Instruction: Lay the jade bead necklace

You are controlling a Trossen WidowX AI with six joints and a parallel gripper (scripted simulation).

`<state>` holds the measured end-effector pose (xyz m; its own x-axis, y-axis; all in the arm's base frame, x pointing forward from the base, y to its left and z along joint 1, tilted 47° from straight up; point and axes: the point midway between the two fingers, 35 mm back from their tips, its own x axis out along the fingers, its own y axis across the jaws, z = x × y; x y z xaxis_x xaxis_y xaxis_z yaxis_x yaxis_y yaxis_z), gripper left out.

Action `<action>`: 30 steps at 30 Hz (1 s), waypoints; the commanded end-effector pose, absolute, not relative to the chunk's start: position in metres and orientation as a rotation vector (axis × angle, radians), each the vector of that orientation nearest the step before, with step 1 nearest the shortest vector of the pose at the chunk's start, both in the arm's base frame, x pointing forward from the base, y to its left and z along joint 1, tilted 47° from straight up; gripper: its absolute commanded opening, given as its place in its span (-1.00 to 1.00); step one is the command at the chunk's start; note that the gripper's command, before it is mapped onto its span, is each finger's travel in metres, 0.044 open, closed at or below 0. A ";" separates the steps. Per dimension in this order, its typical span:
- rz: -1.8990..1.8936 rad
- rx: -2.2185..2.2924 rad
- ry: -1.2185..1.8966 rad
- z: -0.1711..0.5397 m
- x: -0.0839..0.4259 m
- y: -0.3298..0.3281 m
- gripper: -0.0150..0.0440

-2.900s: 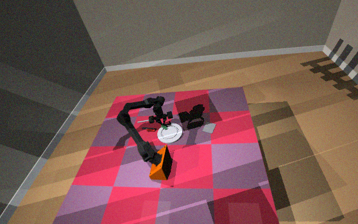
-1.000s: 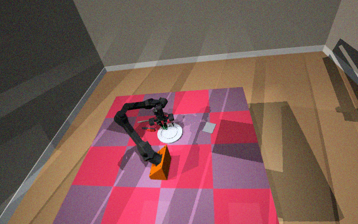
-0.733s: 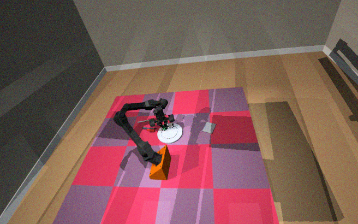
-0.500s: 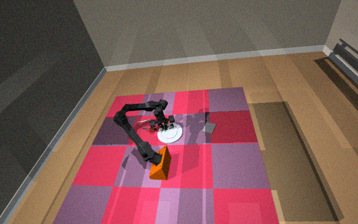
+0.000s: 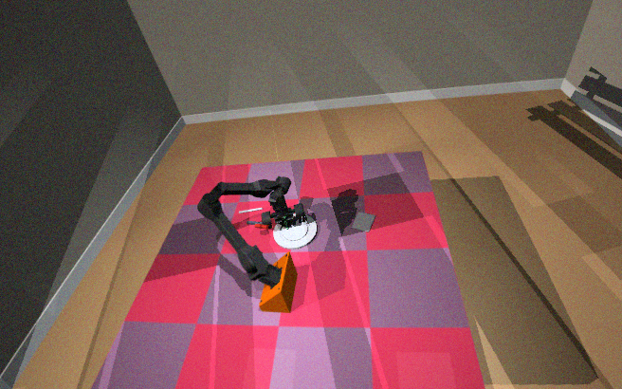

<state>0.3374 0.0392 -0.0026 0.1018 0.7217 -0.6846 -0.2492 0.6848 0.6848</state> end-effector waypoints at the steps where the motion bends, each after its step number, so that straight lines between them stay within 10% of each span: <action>1: 0.759 0.459 1.282 -0.005 0.336 0.043 -0.49; 18: 0.754 0.455 1.281 0.004 0.336 0.031 1.00; 30: 0.758 0.459 1.285 0.019 0.331 0.016 1.00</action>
<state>0.3320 0.0193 0.0166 0.0933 0.7278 -0.6794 -0.2432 0.6784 0.6933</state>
